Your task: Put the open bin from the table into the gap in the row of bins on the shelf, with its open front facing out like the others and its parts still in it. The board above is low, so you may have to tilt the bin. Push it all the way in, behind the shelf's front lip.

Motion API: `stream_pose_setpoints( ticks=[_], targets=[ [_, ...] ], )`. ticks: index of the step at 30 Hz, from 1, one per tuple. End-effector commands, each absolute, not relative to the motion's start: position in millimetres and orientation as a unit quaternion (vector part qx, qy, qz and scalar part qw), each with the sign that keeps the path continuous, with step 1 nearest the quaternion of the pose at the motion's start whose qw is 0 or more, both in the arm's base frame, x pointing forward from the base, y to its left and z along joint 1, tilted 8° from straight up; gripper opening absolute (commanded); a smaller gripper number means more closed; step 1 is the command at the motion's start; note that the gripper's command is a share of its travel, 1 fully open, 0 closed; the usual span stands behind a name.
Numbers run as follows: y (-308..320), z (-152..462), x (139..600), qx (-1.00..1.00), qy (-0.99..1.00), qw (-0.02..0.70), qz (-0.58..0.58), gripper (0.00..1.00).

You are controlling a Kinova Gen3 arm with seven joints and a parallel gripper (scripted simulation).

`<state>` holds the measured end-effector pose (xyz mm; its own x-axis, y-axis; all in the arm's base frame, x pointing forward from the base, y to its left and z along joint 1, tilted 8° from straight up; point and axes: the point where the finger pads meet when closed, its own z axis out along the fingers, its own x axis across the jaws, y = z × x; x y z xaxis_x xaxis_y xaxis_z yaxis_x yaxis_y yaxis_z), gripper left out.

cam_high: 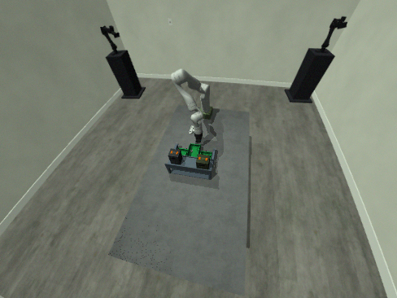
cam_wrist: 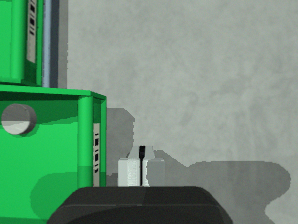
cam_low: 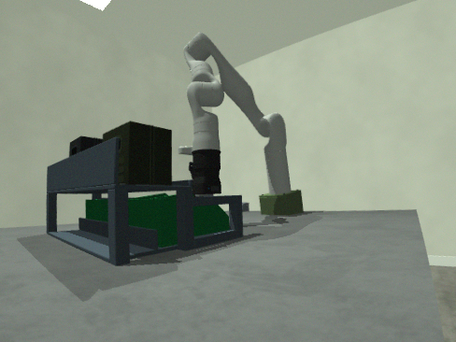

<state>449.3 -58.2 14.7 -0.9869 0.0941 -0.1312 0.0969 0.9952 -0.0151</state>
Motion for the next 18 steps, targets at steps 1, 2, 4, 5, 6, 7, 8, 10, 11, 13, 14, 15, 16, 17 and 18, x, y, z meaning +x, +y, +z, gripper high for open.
stream_pose_setpoints(
  ticks=[1,2,4,5,6,7,8,10,11,13,14,15,16,17,18],
  targets=[
    [-58.3,15.4,449.8,0.048,0.997,0.066,-0.011,0.0],
    [-58.3,15.4,449.8,0.048,0.997,0.066,-0.011,0.0],
    [-58.3,15.4,449.8,0.048,0.997,0.066,-0.011,0.0],
    [-58.3,15.4,449.8,0.048,0.997,0.066,-0.011,0.0],
    [-58.3,15.4,449.8,0.048,0.997,0.066,-0.011,0.0],
    [-58.3,15.4,449.8,0.048,0.997,0.066,-0.011,0.0],
    [-58.3,15.4,449.8,0.048,0.997,0.066,-0.011,0.0],
    [-58.3,15.4,450.1,0.048,0.997,0.066,-0.011,0.0],
    [-58.3,15.5,450.4,0.048,0.997,0.066,-0.011,0.0],
    [-58.4,15.6,451.3,0.048,0.997,0.066,-0.011,0.0],
    [-58.5,15.7,451.9,0.048,0.997,0.066,-0.011,0.0],
    [-58.5,15.9,452.5,0.048,0.997,0.066,-0.011,0.0],
    [-58.5,15.9,452.5,0.048,0.997,0.066,-0.011,0.0],
    [-58.5,15.9,452.5,0.048,0.997,0.066,-0.011,0.0],
    [-58.6,16.0,453.3,0.048,0.997,0.066,-0.011,0.0]
  ],
)
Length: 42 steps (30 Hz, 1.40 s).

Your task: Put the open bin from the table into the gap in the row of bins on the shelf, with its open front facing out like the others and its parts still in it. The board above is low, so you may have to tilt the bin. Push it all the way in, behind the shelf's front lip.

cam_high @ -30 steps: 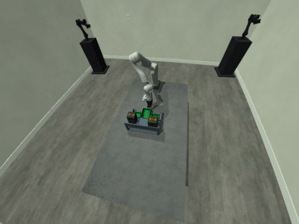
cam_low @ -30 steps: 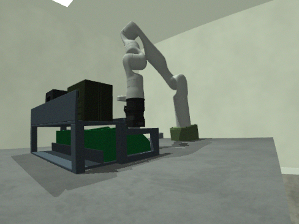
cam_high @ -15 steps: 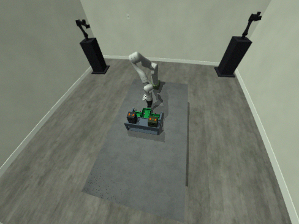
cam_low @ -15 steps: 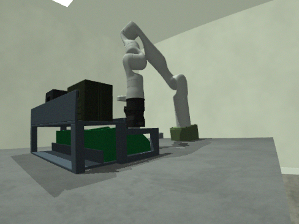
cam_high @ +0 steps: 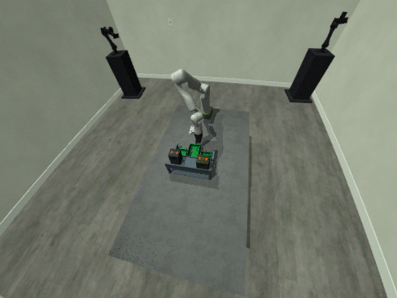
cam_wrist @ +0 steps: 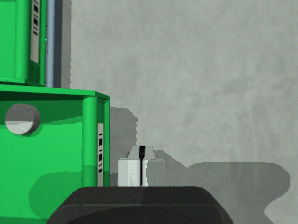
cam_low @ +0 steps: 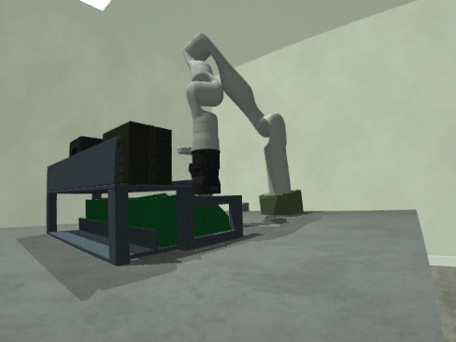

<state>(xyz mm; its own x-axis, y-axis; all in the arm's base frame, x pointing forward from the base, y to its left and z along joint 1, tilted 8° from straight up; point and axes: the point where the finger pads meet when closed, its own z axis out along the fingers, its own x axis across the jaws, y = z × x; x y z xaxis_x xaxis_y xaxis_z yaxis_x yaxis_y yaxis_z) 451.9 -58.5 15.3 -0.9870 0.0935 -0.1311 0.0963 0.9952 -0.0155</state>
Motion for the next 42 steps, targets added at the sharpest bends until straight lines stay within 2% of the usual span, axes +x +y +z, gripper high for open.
stream_pose_setpoints(
  ticks=[1,42],
  targets=[
    [-58.7,16.1,454.2,0.048,0.997,0.066,-0.011,0.0],
    [-59.8,18.3,466.5,0.048,0.997,0.066,-0.011,0.0]
  ],
)
